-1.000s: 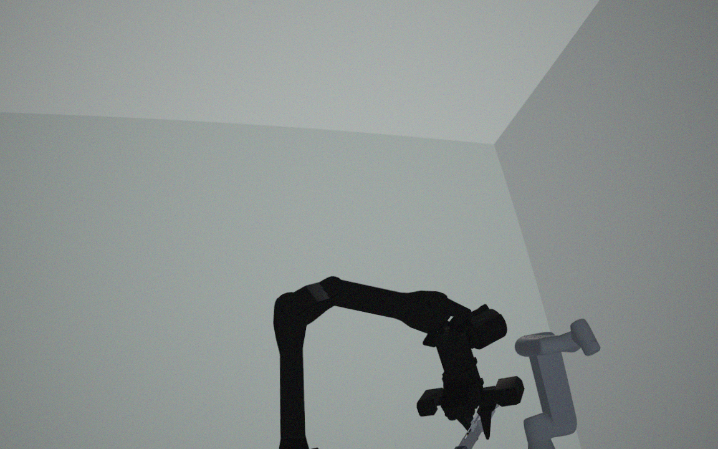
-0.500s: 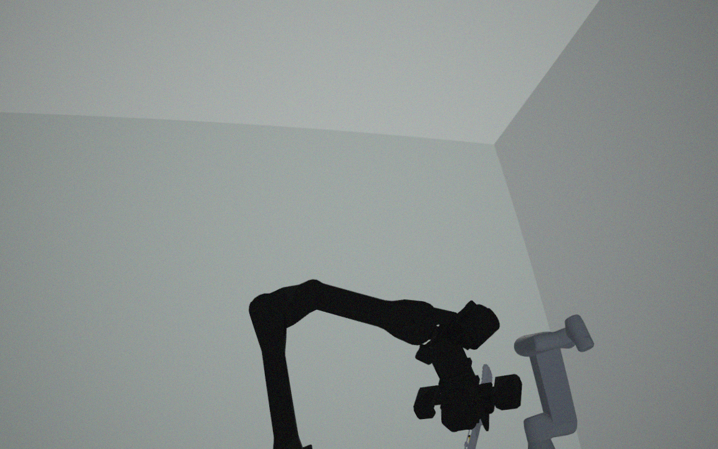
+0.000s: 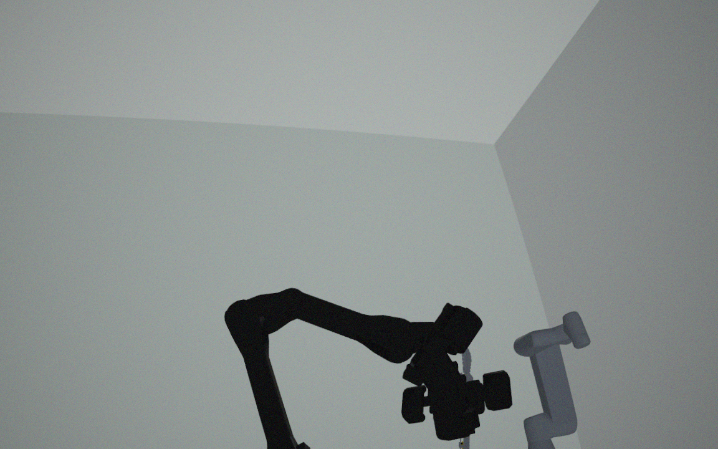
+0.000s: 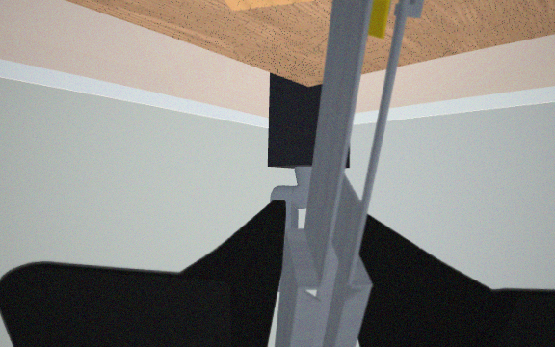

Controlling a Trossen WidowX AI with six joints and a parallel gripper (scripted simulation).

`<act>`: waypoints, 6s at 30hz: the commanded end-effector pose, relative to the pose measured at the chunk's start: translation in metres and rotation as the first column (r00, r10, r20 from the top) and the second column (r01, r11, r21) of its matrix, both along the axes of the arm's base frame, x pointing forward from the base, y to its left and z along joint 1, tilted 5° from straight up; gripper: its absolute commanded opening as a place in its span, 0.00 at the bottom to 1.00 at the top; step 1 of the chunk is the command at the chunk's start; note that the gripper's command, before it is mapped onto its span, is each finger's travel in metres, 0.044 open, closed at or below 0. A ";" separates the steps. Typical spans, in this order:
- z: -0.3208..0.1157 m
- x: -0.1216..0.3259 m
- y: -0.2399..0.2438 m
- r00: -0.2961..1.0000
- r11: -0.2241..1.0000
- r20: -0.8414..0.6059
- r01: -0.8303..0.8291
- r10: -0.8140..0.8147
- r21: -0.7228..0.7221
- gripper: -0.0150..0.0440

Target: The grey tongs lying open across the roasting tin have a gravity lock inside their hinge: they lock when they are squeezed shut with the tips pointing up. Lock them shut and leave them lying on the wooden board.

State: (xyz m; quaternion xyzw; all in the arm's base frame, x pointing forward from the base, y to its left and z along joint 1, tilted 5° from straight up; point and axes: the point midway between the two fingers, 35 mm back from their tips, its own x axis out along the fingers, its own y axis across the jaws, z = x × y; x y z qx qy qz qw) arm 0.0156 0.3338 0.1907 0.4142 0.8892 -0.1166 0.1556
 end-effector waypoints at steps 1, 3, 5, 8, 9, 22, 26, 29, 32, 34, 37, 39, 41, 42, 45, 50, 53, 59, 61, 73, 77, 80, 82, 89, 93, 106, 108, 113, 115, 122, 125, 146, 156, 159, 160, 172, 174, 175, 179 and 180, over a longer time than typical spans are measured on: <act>0.005 -0.001 -0.011 0.999 0.997 -0.026 -0.019 0.021 0.079 0.00; 0.006 -0.001 -0.012 0.999 0.996 -0.029 -0.022 0.024 0.089 0.00; 0.006 -0.001 -0.012 0.999 0.996 -0.029 -0.022 0.024 0.089 0.00; 0.006 -0.001 -0.012 0.999 0.996 -0.029 -0.022 0.024 0.089 0.00; 0.006 -0.001 -0.012 0.999 0.996 -0.029 -0.022 0.024 0.089 0.00; 0.006 -0.001 -0.012 0.999 0.996 -0.029 -0.022 0.024 0.089 0.00; 0.006 -0.001 -0.012 0.999 0.996 -0.029 -0.022 0.024 0.089 0.00; 0.006 -0.001 -0.012 0.999 0.996 -0.029 -0.022 0.024 0.089 0.00; 0.006 -0.001 -0.012 0.999 0.996 -0.029 -0.022 0.024 0.089 0.00; 0.006 -0.001 -0.012 0.999 0.996 -0.029 -0.022 0.024 0.089 0.00; 0.006 -0.001 -0.012 0.999 0.996 -0.029 -0.022 0.024 0.089 0.00; 0.006 -0.001 -0.012 0.999 0.996 -0.029 -0.022 0.024 0.089 0.00; 0.006 -0.001 -0.012 0.999 0.996 -0.029 -0.022 0.024 0.089 0.00; 0.006 -0.001 -0.012 0.999 0.996 -0.028 -0.021 0.024 0.087 0.00; 0.005 0.000 -0.009 1.000 0.997 -0.022 -0.017 0.019 0.072 0.00; 0.004 0.000 0.000 1.000 1.000 0.000 -0.002 0.002 0.007 0.00; 0.002 -0.001 0.006 1.000 0.999 0.017 0.007 -0.007 -0.036 0.00; -0.001 -0.002 0.015 0.998 0.993 0.060 0.023 -0.016 -0.120 0.00; -0.002 -0.003 0.018 0.997 0.989 0.075 0.028 -0.017 -0.147 0.00; -0.008 -0.009 0.029 0.983 0.949 0.182 0.057 0.001 -0.310 0.00; -0.010 -0.011 0.031 0.975 0.930 0.221 0.067 0.016 -0.362 0.00; -0.011 -0.012 0.031 0.967 0.914 0.251 0.076 0.030 -0.400 0.00; -0.012 -0.013 0.031 0.961 0.902 0.272 0.081 0.041 -0.424 0.00; -0.014 -0.016 0.030 0.935 0.858 0.344 0.103 0.089 -0.503 0.00; -0.014 -0.018 0.029 0.916 0.832 0.383 0.116 0.122 -0.543 0.00; -0.011 -0.022 0.019 0.829 0.741 0.499 0.165 0.253 -0.651 0.00; -0.010 -0.022 0.018 0.812 0.727 0.515 0.173 0.276 -0.664 0.00; -0.006 -0.023 0.013 0.764 0.692 0.550 0.196 0.336 -0.695 0.00; -0.005 -0.023 0.012 0.751 0.683 0.559 0.202 0.352 -0.702 0.00; -0.005 -0.023 0.012 0.749 0.682 0.560 0.203 0.354 -0.703 0.00; -0.006 -0.023 0.012 0.749 0.682 0.560 0.203 0.354 -0.703 0.00; -0.038 -0.026 0.018 0.749 0.683 0.560 0.202 0.354 -0.702 0.00; -0.054 -0.027 0.019 0.749 0.683 0.560 0.202 0.354 -0.702 0.00; -0.059 -0.027 0.019 0.749 0.683 0.560 0.202 0.354 -0.702 0.00; -0.061 -0.027 0.019 0.749 0.683 0.560 0.202 0.354 -0.702 0.00; -0.081 -0.029 0.019 0.749 0.683 0.560 0.202 0.354 -0.702 0.00; -0.084 -0.029 0.019 0.749 0.683 0.560 0.202 0.354 -0.702 0.00; -0.085 -0.029 0.019 0.749 0.683 0.560 0.202 0.354 -0.702 0.00; -0.092 -0.030 0.018 0.749 0.683 0.559 0.202 0.354 -0.702 0.00; -0.094 -0.030 0.018 0.749 0.683 0.559 0.202 0.354 -0.702 0.00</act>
